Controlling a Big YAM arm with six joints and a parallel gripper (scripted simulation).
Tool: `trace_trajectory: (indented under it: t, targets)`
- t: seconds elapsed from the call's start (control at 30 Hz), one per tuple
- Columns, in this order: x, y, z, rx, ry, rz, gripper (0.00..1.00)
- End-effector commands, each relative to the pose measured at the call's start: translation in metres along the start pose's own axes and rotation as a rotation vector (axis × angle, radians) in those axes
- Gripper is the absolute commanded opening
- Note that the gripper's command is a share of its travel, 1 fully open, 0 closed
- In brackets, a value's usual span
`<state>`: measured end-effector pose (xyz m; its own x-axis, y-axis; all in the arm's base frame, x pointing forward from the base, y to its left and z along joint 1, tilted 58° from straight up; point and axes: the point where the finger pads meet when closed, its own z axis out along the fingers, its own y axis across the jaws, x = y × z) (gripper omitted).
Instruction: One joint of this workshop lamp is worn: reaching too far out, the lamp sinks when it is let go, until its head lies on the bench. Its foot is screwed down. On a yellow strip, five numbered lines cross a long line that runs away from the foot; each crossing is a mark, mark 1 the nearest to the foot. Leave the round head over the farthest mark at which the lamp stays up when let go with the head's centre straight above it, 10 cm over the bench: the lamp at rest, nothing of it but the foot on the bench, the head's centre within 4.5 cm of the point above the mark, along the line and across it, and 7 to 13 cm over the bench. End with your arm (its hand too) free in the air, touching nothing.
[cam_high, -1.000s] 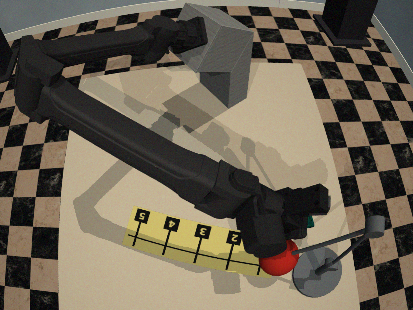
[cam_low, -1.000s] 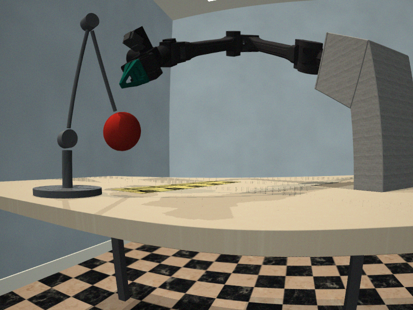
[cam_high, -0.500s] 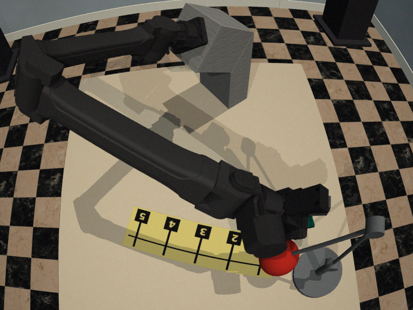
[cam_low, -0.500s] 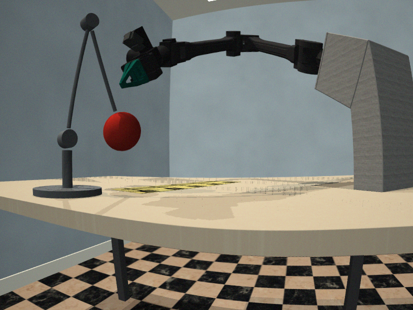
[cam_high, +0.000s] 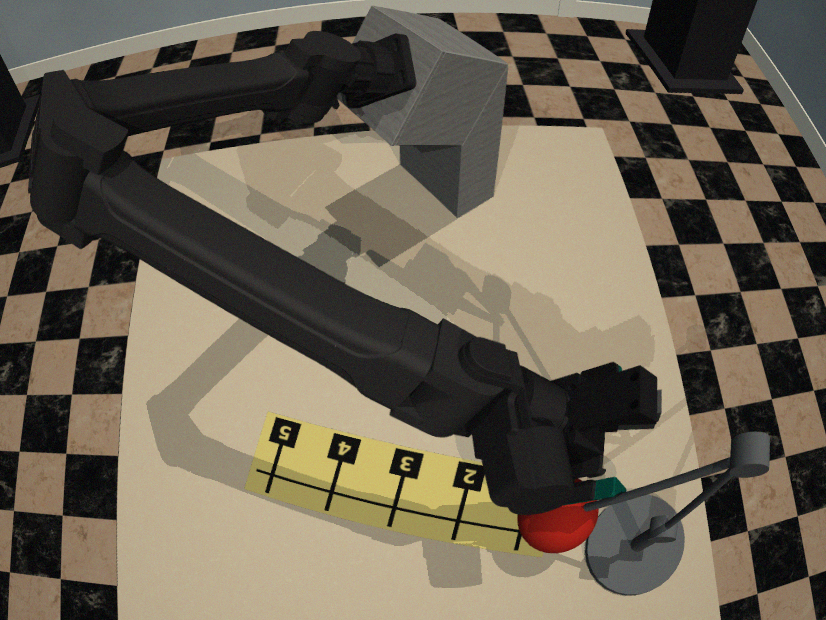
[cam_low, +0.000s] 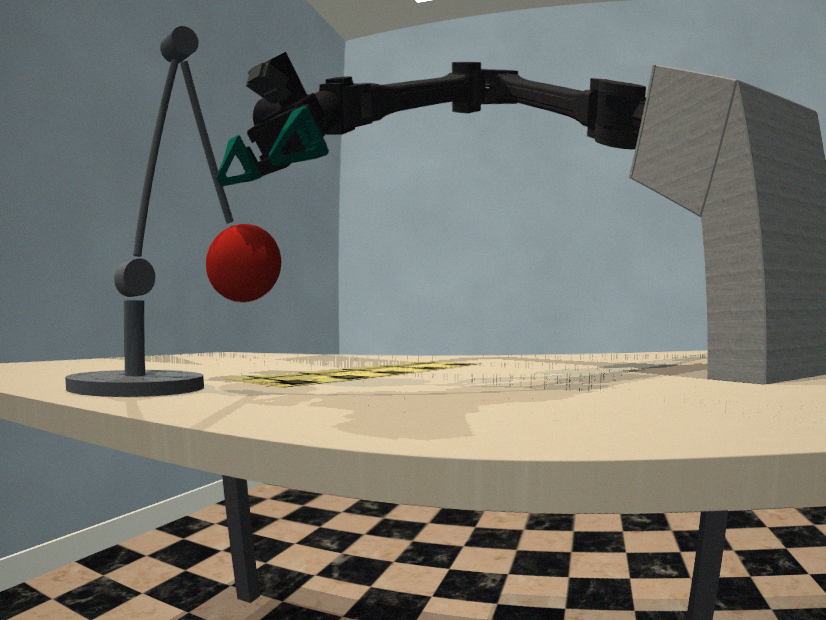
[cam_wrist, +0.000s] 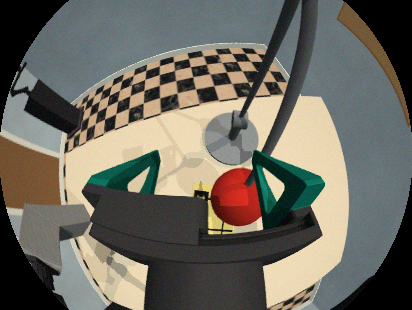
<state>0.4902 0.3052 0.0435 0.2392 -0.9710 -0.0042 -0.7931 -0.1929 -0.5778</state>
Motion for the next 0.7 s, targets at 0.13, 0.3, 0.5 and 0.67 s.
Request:
trace_trajectory:
  t: [0.13, 0.3, 0.5, 0.67]
  targets:
    - [-0.004, -0.004, -0.003, 0.011, -0.007, -0.002, 1.00]
    - [-0.004, -0.003, -0.013, 0.010, -0.006, -0.002, 1.00]
    - [-0.003, 0.000, -0.042, 0.009, -0.006, -0.002, 1.00]
    - [-0.003, 0.003, -0.067, 0.007, -0.006, -0.003, 1.00]
